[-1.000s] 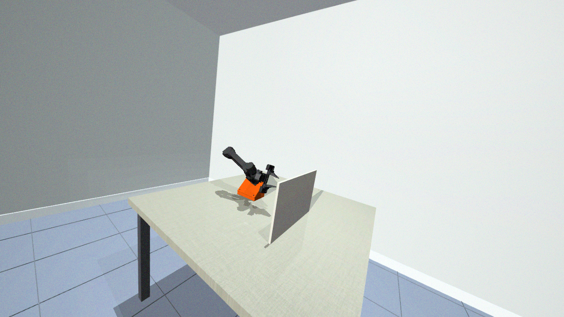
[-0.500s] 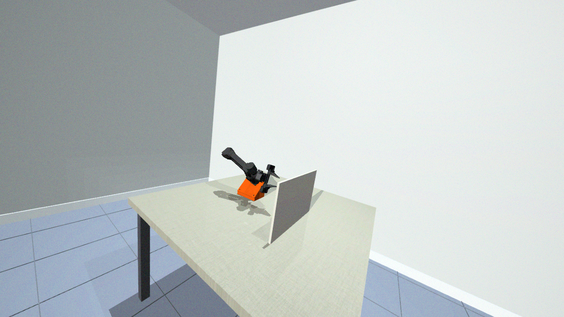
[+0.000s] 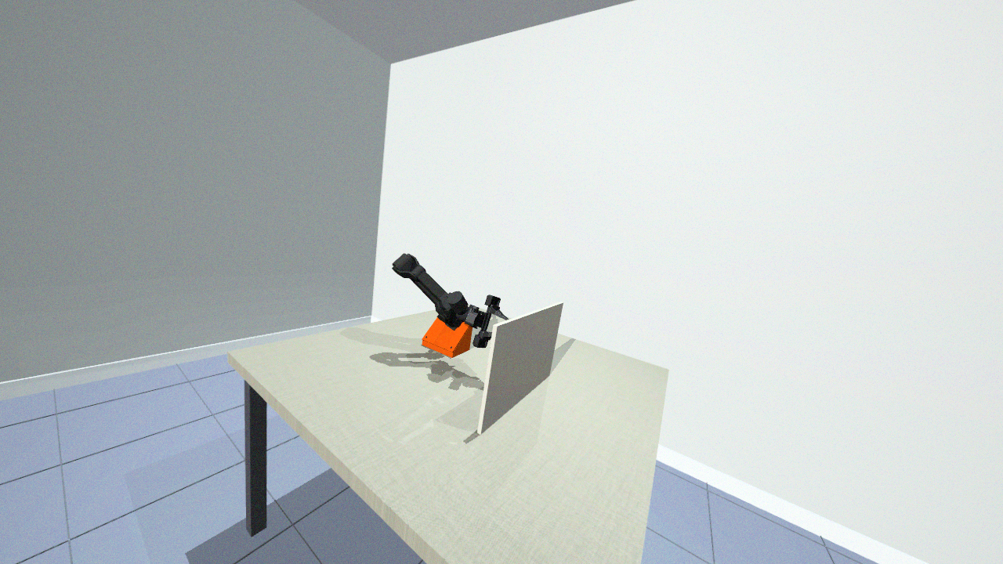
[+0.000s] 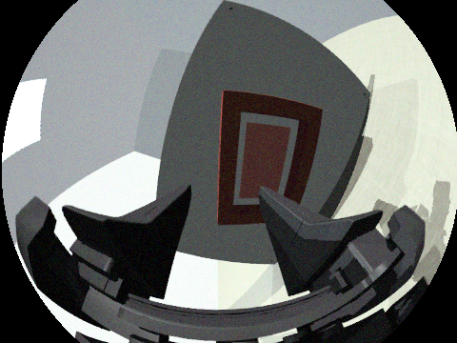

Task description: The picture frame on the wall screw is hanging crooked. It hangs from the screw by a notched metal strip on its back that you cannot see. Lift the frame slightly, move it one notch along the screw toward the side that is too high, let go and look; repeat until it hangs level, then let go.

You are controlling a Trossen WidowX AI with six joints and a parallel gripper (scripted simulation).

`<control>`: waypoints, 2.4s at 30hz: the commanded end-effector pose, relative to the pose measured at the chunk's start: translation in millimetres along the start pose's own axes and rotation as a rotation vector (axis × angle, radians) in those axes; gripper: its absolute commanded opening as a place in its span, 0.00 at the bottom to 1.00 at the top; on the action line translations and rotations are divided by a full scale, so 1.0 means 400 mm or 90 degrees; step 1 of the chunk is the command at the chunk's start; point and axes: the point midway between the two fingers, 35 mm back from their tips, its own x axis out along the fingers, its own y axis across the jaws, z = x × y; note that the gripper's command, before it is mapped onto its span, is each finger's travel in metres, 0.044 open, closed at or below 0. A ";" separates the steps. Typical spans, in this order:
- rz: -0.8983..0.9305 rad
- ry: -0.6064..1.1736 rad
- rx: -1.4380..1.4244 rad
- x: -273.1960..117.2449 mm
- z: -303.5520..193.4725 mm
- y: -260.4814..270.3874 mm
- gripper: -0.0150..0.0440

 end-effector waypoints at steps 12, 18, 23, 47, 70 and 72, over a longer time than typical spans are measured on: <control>0.000 -0.001 0.000 0.063 -0.018 -0.006 0.69; 0.000 -0.001 0.000 0.069 -0.017 -0.006 0.69; 0.000 -0.002 0.000 0.088 -0.015 -0.006 0.69; 0.001 -0.002 0.000 0.163 -0.017 -0.006 0.69; 0.001 -0.002 0.000 0.163 -0.017 -0.006 0.69; 0.001 -0.002 0.000 0.163 -0.017 -0.006 0.69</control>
